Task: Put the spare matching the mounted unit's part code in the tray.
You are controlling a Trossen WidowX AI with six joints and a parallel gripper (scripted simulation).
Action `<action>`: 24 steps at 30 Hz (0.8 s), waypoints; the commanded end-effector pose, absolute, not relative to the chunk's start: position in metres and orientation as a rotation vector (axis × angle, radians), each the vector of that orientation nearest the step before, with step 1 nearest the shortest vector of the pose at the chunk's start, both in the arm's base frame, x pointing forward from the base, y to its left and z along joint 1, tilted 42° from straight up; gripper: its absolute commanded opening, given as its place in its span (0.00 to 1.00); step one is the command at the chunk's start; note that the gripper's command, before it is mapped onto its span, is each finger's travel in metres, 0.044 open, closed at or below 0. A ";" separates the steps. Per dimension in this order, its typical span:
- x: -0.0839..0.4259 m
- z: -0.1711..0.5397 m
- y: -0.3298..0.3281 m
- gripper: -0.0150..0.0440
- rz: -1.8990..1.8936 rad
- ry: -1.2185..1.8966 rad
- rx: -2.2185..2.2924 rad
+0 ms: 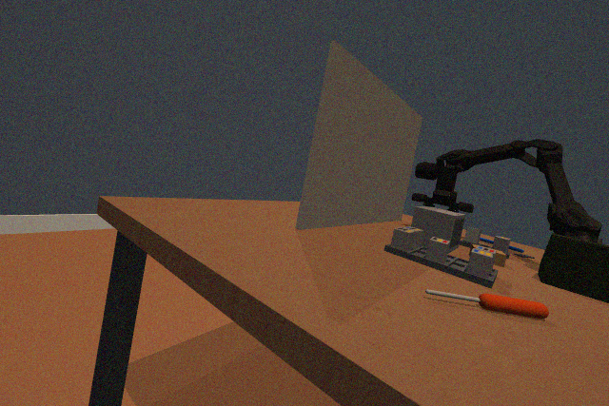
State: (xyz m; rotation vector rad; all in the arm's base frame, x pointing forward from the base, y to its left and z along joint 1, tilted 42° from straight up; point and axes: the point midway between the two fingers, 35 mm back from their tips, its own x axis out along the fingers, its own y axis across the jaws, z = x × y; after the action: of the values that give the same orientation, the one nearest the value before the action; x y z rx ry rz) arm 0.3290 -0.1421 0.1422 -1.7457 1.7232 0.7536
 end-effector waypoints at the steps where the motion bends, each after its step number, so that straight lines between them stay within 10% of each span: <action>1: 0.329 0.139 -0.143 0.25 0.761 1.718 -1.747; 7: 0.328 0.136 -0.147 0.25 0.762 1.719 -1.747; 24: 0.328 0.138 -0.146 1.00 0.754 1.724 -1.745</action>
State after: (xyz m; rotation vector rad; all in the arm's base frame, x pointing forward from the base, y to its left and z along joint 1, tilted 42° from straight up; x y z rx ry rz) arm 0.3279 -0.1462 0.1379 -1.7451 1.7242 0.7552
